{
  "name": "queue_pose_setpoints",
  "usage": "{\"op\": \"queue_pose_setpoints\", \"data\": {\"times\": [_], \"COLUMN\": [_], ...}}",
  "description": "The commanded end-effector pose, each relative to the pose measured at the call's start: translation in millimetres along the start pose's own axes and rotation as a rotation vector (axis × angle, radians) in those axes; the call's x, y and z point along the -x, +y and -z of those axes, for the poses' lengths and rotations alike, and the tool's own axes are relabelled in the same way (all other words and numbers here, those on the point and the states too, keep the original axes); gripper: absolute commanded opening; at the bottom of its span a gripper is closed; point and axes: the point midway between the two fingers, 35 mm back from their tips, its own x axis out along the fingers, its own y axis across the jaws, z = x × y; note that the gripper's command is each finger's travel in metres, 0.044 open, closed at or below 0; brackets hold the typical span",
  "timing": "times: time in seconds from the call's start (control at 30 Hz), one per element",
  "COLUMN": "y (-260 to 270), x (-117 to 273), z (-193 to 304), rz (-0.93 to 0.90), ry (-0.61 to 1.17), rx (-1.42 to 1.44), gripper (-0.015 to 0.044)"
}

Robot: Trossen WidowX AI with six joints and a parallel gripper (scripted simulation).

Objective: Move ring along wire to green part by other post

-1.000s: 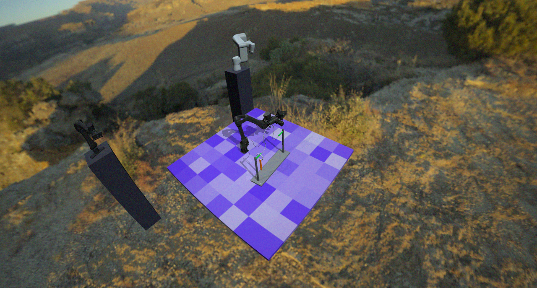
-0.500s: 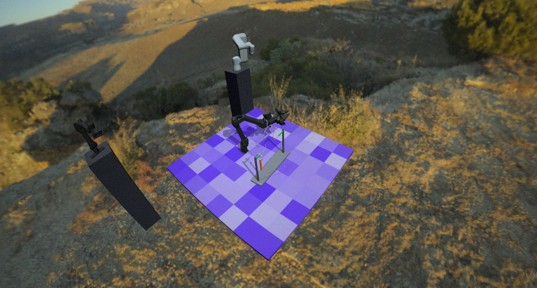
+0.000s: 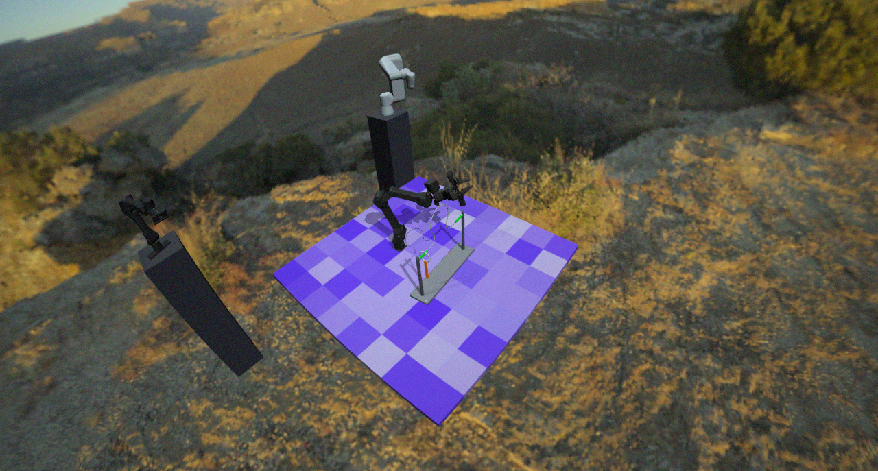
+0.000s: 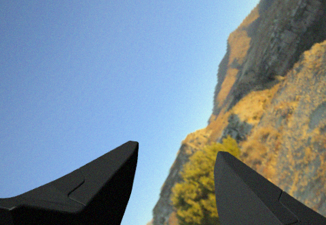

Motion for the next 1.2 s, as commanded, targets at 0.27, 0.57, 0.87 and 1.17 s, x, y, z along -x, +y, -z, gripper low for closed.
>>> {"op": "queue_pose_setpoints", "data": {"times": [0.27,0.57,0.87,1.17], "y": [49.8,83.9,116.4,95.2], "x": [19.4,41.7,73.0,111.4], "z": [-66.5,-105.2,-146.8,-214.5], "rz": [0.001,0.044,0.12,0.288], "ry": [-0.162,-0.274,-0.422,-0.572], "rx": [0.388,0.665,0.888,0.888], "gripper": [0.016,0.016,0.016,0.016]}}
